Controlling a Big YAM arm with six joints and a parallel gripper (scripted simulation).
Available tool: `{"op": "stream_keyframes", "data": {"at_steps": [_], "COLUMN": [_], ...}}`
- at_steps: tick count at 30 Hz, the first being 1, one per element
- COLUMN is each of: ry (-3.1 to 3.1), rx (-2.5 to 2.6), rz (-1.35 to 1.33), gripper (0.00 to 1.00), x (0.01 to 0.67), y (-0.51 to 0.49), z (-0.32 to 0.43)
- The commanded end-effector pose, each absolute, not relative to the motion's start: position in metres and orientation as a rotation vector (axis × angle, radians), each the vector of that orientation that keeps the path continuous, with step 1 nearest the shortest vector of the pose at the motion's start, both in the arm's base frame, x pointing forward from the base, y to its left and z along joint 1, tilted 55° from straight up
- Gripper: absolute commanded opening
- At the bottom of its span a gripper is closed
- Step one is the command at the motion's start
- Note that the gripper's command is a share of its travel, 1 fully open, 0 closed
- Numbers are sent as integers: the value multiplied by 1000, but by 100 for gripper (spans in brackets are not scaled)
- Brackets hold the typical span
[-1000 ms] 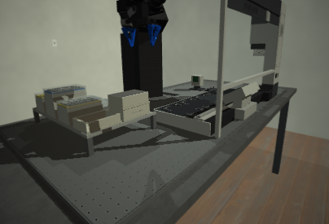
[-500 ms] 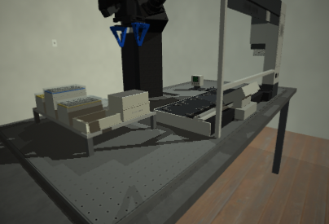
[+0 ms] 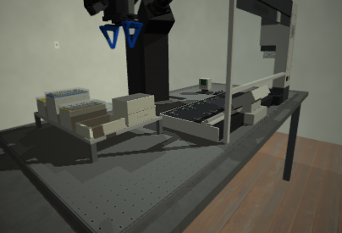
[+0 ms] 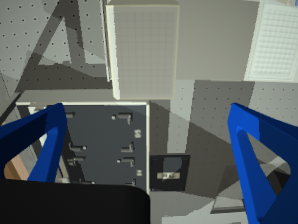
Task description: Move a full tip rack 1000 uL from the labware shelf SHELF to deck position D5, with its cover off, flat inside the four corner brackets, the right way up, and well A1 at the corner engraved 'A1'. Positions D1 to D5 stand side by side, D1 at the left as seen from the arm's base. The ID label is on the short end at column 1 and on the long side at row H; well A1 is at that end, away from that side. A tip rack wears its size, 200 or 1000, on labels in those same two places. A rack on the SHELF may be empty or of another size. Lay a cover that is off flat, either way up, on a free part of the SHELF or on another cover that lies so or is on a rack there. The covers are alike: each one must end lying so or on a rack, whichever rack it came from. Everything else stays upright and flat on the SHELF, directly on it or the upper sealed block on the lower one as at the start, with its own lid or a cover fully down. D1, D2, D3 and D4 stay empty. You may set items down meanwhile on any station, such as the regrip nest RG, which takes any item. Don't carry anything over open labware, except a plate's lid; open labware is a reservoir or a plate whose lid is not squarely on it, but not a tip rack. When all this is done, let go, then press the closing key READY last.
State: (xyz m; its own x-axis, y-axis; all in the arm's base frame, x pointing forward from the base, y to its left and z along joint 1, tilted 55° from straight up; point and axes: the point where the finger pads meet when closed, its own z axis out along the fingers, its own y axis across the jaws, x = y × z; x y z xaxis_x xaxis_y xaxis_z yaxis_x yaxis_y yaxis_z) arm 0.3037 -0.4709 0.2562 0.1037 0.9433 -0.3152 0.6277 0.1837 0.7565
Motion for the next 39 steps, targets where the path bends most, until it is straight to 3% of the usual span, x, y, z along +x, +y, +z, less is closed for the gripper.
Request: {"op": "stream_keyframes", "data": {"at_steps": [1, 21, 39], "ry": [1601, 1598, 1626], "rx": [1527, 1525, 1523], "rz": [435, 429, 454], "gripper": [100, 100, 100], "x": [292, 285, 300], "y": [-498, -581, -569], "z": [268, 306, 293]}}
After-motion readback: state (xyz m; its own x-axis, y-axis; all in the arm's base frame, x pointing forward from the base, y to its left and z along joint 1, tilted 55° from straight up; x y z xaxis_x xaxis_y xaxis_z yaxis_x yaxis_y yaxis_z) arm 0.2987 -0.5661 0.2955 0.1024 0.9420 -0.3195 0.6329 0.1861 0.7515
